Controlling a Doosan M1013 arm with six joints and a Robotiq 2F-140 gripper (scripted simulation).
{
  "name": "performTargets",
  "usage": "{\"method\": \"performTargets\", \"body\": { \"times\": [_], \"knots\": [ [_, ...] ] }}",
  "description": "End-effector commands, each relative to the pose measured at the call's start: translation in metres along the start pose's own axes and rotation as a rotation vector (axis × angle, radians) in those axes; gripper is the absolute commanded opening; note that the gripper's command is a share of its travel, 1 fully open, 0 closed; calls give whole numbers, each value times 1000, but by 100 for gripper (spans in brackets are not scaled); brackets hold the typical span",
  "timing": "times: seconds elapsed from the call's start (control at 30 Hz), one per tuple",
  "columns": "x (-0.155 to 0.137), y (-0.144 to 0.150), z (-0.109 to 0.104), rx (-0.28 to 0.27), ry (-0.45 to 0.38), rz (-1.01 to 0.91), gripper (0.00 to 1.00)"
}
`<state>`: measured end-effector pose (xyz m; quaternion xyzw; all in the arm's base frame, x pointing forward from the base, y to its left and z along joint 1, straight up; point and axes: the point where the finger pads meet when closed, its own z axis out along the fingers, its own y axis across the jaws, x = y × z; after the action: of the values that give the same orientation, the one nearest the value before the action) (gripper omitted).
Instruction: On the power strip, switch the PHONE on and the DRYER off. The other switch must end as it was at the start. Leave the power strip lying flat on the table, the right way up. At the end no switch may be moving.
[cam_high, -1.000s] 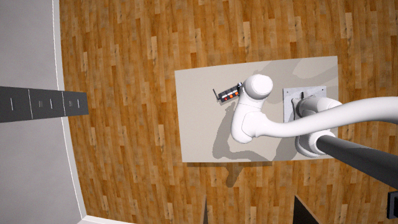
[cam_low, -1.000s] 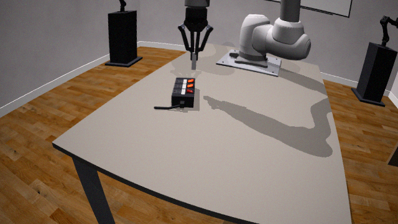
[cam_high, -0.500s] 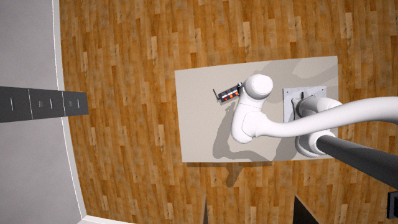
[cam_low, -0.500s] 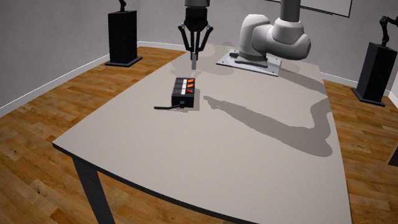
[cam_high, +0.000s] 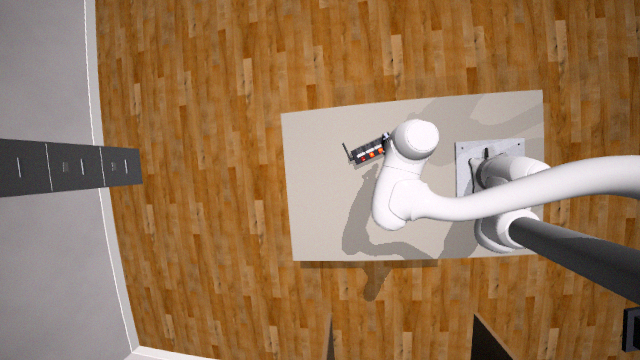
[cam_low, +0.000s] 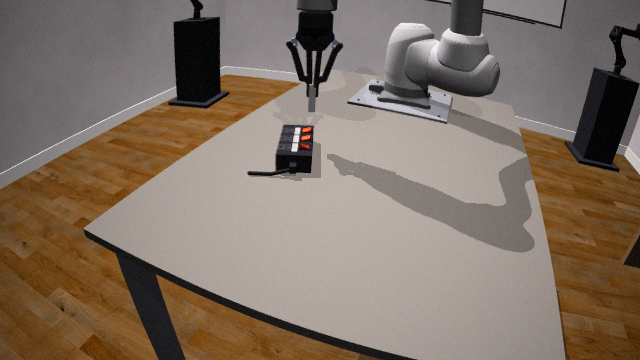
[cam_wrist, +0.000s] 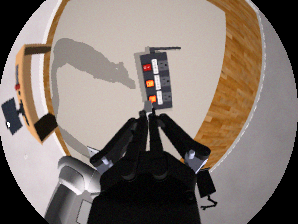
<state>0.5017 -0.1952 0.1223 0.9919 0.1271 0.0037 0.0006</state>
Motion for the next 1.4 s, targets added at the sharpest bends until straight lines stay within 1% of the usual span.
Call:
{"method": "performTargets", "body": {
  "times": [0.0, 0.3, 0.7, 1.2, 1.37],
  "knots": [
    [0, 0, 0, 0, 0, 0, 0],
    [0, 0, 2, 0, 0, 0, 0],
    [0, 0, 11, 0, 0, 0, 0],
    [-1, 1, 30, 0, 0, 0, 0],
    [-1, 1, 33, 0, 0, 0, 0]
  ]
}}
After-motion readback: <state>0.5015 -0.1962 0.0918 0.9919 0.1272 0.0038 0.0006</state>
